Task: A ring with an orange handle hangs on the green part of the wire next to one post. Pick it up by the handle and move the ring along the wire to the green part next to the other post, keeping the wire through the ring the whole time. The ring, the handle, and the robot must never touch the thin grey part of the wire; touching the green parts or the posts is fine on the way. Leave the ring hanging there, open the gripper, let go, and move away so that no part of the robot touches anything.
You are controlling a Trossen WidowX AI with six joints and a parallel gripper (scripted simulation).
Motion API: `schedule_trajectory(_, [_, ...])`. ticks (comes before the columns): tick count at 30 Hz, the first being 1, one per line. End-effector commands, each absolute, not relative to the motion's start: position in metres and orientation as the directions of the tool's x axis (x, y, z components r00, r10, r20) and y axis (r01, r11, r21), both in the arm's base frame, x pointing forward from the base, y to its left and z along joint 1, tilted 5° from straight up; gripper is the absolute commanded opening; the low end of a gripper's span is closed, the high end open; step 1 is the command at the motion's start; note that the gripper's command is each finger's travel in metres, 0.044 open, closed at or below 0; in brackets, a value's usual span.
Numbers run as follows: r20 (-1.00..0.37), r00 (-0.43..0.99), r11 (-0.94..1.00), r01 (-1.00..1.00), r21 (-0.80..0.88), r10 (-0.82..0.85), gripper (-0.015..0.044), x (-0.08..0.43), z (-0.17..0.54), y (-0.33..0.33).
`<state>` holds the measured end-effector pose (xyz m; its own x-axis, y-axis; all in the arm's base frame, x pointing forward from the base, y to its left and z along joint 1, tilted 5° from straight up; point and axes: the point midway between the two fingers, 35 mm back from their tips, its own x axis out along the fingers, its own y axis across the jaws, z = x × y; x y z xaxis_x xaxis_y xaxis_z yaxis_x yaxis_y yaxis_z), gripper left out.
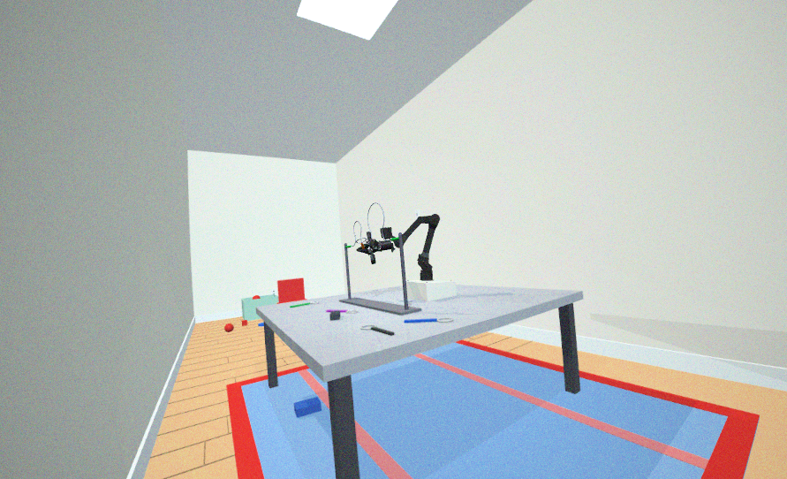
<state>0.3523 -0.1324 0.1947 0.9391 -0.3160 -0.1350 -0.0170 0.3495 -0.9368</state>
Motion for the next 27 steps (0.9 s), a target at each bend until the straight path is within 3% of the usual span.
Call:
schedule_trajectory(1, [-0.184,0.933,0.446,-0.029,-0.895,-0.309,-0.015,0.35,0.181,-0.126])
schedule_trajectory(27, [-0.451,0.882,0.886,-0.095,-0.453,-0.136,-0.015,0.332,0.117,-0.056])
